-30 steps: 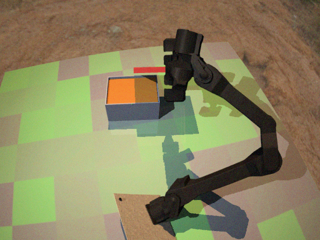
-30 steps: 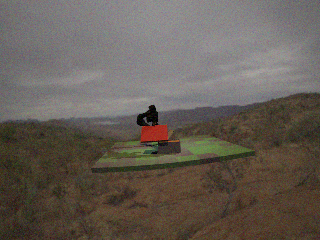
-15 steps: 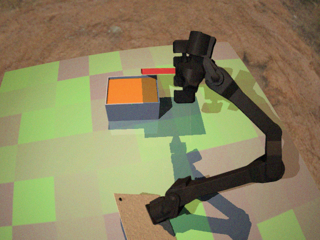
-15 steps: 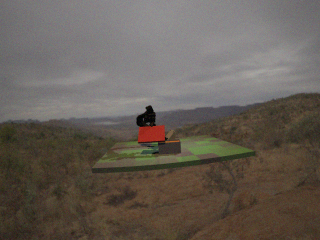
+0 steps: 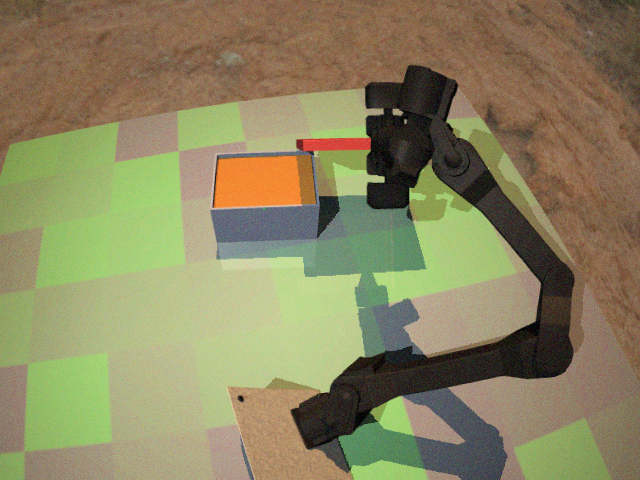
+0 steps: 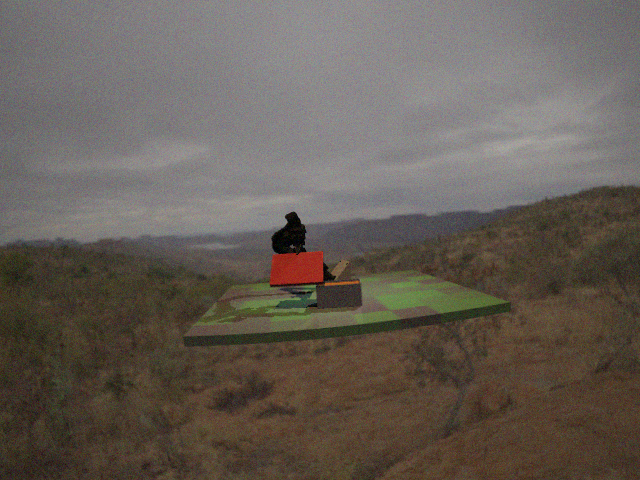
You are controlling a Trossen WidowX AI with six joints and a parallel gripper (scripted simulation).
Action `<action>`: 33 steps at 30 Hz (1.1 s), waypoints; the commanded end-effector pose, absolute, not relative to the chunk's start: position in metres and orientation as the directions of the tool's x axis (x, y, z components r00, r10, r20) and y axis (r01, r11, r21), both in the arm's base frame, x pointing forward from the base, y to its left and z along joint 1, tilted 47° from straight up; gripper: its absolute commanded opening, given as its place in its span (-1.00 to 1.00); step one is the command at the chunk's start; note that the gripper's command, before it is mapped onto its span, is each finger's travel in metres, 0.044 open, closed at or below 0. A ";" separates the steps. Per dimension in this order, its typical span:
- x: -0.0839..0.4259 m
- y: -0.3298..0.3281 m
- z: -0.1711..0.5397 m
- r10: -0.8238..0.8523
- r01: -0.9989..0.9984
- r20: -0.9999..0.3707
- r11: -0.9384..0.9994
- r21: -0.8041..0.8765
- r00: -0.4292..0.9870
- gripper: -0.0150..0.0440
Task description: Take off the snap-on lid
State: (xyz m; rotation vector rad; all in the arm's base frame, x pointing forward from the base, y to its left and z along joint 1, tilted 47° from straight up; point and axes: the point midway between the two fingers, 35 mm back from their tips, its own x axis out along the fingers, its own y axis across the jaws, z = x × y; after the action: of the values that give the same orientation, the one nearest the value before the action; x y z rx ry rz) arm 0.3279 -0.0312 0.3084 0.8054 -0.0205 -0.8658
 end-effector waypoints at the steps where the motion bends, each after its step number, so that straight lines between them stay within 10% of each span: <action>1: 0.324 -0.034 0.318 -0.676 0.659 -0.290 0.382 0.648 0.677 -0.49; 33: 0.295 -0.072 0.361 -0.677 0.660 -0.290 0.383 0.647 0.677 -0.49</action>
State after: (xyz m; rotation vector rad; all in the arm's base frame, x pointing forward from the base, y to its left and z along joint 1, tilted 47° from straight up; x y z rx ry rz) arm 0.2985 -0.0697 0.3525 0.8050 -0.0184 -0.8677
